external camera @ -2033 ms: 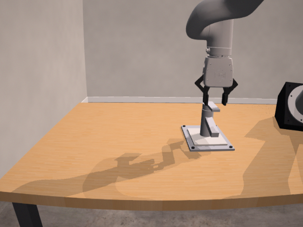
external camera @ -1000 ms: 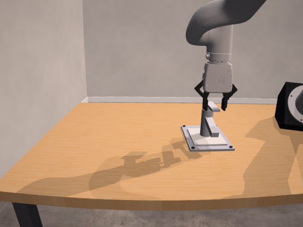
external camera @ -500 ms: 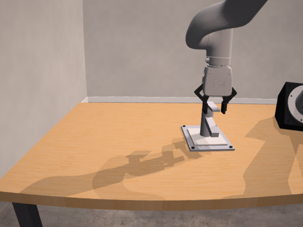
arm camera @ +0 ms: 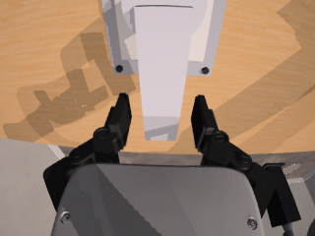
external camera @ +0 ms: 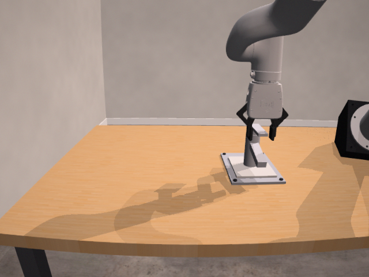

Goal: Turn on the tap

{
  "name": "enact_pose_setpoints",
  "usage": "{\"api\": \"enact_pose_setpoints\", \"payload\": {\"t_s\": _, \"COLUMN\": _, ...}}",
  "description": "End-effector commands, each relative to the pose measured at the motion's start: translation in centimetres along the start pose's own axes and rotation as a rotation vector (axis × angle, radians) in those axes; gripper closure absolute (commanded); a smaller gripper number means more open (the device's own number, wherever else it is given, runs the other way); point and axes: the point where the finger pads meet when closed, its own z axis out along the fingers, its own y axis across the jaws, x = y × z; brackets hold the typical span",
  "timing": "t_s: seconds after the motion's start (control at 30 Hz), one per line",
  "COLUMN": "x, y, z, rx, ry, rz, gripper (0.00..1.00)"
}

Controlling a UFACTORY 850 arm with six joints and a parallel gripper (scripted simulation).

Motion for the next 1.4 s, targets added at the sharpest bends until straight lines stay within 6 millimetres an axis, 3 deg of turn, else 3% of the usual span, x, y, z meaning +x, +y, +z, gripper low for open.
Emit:
{"api": "enact_pose_setpoints", "payload": {"t_s": 0.0, "x": 0.01, "y": -0.05, "z": -0.03, "rx": 0.001, "ry": 0.001, "rz": -0.001, "gripper": 0.32}}
{"api": "enact_pose_setpoints", "payload": {"t_s": 0.27, "x": 0.01, "y": -0.05, "z": -0.03, "rx": 0.001, "ry": 0.001, "rz": -0.001, "gripper": 0.32}}
{"api": "enact_pose_setpoints", "payload": {"t_s": 0.3, "x": 0.01, "y": -0.05, "z": -0.03, "rx": 0.001, "ry": 0.001, "rz": -0.001, "gripper": 1.0}}
{"api": "enact_pose_setpoints", "payload": {"t_s": 1.37, "x": 0.01, "y": -0.05, "z": -0.03, "rx": 0.001, "ry": 0.001, "rz": -0.001, "gripper": 1.0}}
